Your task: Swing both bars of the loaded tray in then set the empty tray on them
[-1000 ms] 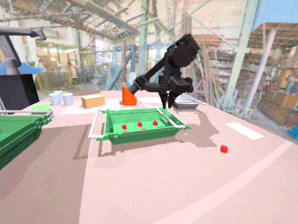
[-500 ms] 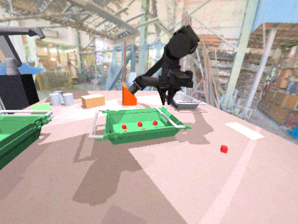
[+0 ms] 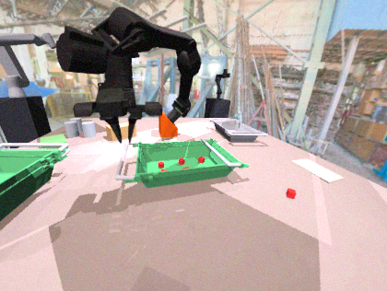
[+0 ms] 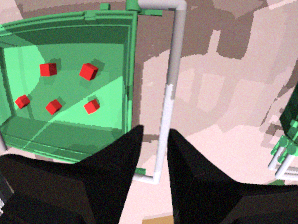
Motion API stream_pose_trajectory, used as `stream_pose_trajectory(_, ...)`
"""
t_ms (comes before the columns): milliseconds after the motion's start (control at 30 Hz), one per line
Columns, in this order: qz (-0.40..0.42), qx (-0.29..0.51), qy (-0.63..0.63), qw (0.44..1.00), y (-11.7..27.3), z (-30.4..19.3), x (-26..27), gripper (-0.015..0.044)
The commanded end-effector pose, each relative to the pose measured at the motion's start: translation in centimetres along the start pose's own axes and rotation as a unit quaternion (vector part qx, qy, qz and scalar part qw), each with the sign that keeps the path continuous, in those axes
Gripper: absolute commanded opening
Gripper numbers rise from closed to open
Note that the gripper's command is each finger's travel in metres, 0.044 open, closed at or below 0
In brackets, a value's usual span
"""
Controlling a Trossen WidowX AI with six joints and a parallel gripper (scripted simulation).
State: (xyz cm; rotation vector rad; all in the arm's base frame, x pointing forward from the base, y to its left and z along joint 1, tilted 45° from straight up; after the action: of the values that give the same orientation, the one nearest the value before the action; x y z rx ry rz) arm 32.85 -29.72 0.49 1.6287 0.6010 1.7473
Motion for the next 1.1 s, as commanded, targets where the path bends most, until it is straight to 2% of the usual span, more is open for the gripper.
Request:
stream_pose_trajectory(0, 0.003, 0.007, 0.008, 1.0, -0.6, -0.3, -1.1, 0.0089)
stream_pose_trajectory(300, 0.003, 0.007, 0.008, 1.0, -1.1, -0.3, -1.2, 0.0089)
stream_pose_trajectory(833, 0.004, 0.006, 0.009, 1.0, -6.5, -0.4, -1.1, 0.0089)
stream_pose_trajectory(1067, 0.004, 0.006, 0.009, 1.0, -5.3, -0.3, -0.4, 0.0089)
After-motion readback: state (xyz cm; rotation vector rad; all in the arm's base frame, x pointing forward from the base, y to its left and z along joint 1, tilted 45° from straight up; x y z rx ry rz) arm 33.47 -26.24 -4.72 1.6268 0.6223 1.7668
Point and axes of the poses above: the point midway between the two fingers, 35 mm back from their tips, its own y axis back along the fingers, its own x axis across the jaws, z = x × y, the point moved 10 cm from there along y, back along the fingers, and after that the axes turned 7 degrees about y, right-handed, at the moved point
